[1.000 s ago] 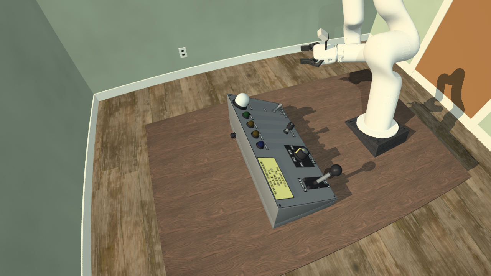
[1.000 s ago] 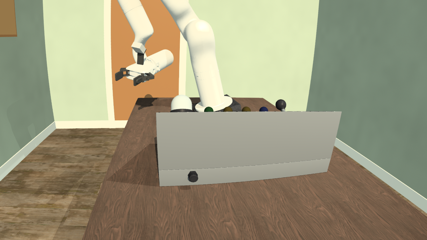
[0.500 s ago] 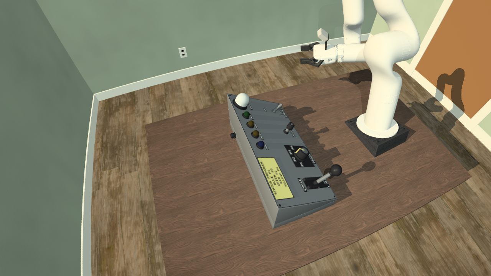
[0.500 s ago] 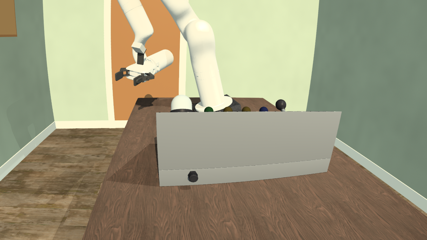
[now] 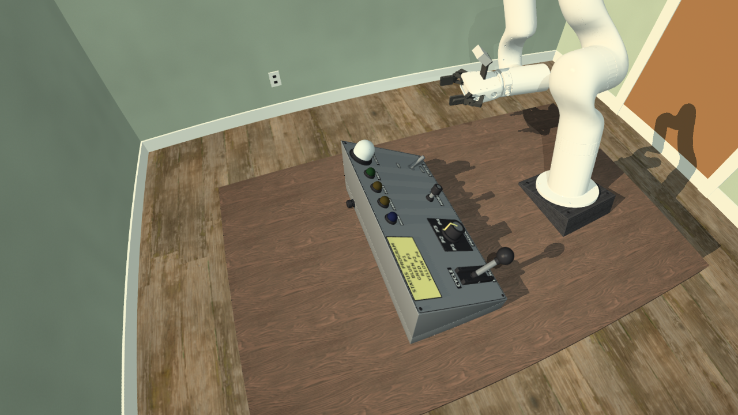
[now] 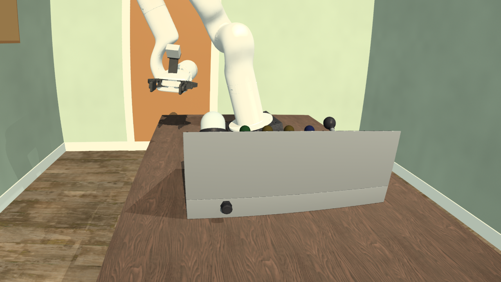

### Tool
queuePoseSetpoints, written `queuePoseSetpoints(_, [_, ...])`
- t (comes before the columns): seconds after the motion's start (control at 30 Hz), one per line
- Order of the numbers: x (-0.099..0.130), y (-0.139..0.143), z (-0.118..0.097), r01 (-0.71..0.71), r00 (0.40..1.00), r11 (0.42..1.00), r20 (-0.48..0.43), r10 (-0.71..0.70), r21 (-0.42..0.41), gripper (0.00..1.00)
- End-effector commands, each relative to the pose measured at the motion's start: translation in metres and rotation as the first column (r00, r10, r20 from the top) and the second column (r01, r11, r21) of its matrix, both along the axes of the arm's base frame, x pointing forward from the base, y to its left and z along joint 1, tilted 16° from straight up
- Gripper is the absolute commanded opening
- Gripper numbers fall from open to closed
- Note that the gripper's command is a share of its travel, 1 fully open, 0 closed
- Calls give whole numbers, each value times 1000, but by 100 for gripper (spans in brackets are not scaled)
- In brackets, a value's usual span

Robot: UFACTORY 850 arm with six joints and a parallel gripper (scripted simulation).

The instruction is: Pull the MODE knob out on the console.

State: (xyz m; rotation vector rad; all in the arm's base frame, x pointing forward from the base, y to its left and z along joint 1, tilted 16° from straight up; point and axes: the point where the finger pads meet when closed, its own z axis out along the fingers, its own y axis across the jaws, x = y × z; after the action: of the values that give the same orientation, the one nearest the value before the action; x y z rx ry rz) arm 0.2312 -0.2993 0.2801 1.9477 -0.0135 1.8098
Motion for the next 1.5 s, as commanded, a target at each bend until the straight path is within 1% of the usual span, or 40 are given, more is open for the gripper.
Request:
queuePoseSetpoints(0.0, [41,44,5,-222,975,975,16,222,9,100])
queuePoseSetpoints(0.03, [41,44,5,-222,975,975,16,222,9,100])
queuePoseSetpoints(0.07, [53,65,6,-310,951,951,20,310,13,100])
queuePoseSetpoints(0.1, [53,65,6,-310,951,951,20,310,13,100])
queuePoseSetpoints(0.13, [64,87,8,-402,915,915,24,402,17,100])
queuePoseSetpoints(0.17, [64,87,8,-402,915,915,24,402,17,100])
queuePoseSetpoints(0.2, [73,112,9,-496,868,868,27,496,20,100])
queuePoseSetpoints(0.23, [73,112,9,-496,868,868,27,496,20,100])
queuePoseSetpoints(0.27, [81,138,10,-590,807,807,29,589,24,100])
queuePoseSetpoints(0.3, [81,138,10,-590,807,807,29,589,24,100])
queuePoseSetpoints(0.33, [85,166,11,-681,732,732,29,680,28,100])
queuePoseSetpoints(0.37, [85,166,11,-681,732,732,29,680,28,100])
queuePoseSetpoints(0.4, [87,194,12,-766,643,642,28,765,33,100])
queuePoseSetpoints(0.47, [87,194,12,-766,643,642,28,765,33,100])
queuePoseSetpoints(0.5, [85,223,12,-842,539,538,26,842,38,100])
queuePoseSetpoints(0.53, [85,223,12,-842,539,538,26,842,38,100])
queuePoseSetpoints(0.57, [80,252,12,-906,422,421,22,906,43,100])
queuePoseSetpoints(0.6, [80,252,12,-906,422,421,22,906,43,100])
queuePoseSetpoints(0.63, [72,279,12,-947,320,319,16,947,49,100])
queuePoseSetpoints(0.67, [72,279,12,-955,293,291,16,956,50,100])
queuePoseSetpoints(0.7, [60,305,11,-978,203,202,9,979,55,100])
queuePoseSetpoints(0.73, [60,305,11,-987,154,153,8,988,58,100])
queuePoseSetpoints(0.77, [45,328,10,-995,78,78,1,997,62,100])
queuePoseSetpoints(0.8, [45,328,10,-998,14,14,-2,1000,66,100])
queuePoseSetpoints(0.83, [28,349,8,-996,-50,-50,-9,999,70,100])
queuePoseSetpoints(0.87, [28,349,8,-991,-116,-114,-12,993,75,100])
queuePoseSetpoints(0.9, [9,365,6,-981,-180,-178,-20,983,80,100])
queuePoseSetpoints(0.97, [9,365,6,-954,-289,-286,-27,957,89,100])
queuePoseSetpoints(1.03, [9,365,6,-954,-289,-286,-27,957,89,100])
queuePoseSetpoints(1.07, [-12,378,4,-898,-433,-427,-42,901,104,100])
queuePoseSetpoints(1.1, [-33,386,1,-861,-505,-497,-53,862,111,100])
queuePoseSetpoints(1.13, [-33,386,1,-841,-537,-529,-56,841,116,100])
queuePoseSetpoints(1.17, [-53,390,-2,-810,-584,-574,-66,809,121,100])
queuePoseSetpoints(1.23, [-53,390,-2,-727,-685,-673,-75,725,138,100])
queuePoseSetpoints(1.27, [-72,391,-5,-683,-730,-716,-86,678,145,100])
queuePoseSetpoints(1.3, [-72,391,-5,-635,-772,-757,-90,629,154,100])
queuePoseSetpoints(1.33, [-89,387,-9,-586,-810,-794,-101,577,162,100])
queuePoseSetpoints(1.4, [-89,387,-9,-484,-875,-856,-111,471,182,100])
queuePoseSetpoints(1.43, [-103,380,-12,-426,-904,-884,-123,409,192,100])
queuePoseSetpoints(1.47, [-103,380,-12,-370,-928,-907,-127,350,203,100])
